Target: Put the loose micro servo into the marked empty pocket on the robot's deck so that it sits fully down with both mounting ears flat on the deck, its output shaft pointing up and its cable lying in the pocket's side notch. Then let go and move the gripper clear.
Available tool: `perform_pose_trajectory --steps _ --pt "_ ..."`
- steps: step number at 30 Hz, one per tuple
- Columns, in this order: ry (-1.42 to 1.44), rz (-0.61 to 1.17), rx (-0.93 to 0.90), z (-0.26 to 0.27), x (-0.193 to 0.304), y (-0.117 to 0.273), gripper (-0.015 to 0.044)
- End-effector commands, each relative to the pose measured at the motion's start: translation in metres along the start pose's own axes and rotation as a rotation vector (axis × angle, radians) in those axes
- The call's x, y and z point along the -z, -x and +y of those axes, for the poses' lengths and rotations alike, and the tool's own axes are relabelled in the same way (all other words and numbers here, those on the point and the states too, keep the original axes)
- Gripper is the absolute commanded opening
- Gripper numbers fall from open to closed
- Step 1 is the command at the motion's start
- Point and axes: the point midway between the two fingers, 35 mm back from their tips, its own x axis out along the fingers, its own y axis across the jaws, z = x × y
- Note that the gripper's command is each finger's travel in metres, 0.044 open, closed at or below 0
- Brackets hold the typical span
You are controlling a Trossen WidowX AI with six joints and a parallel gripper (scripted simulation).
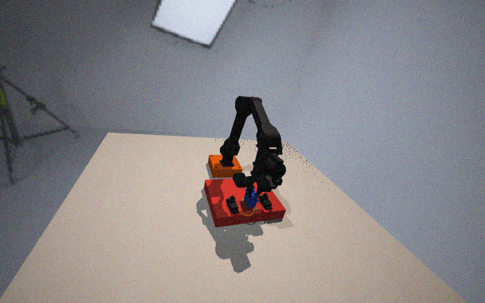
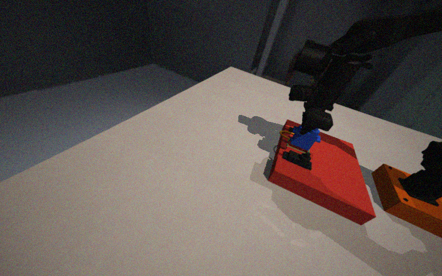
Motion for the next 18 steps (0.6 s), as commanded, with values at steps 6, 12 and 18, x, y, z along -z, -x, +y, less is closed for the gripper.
perform_pose_trajectory --steps 6,12,18 --pt "0.003 -0.001 -0.002 0.000 0.000 -0.008 0.0000" --pt "0.003 -0.001 -0.002 0.000 0.000 -0.015 0.0000" --pt "0.003 -0.001 -0.002 0.000 0.000 -0.020 0.0000"
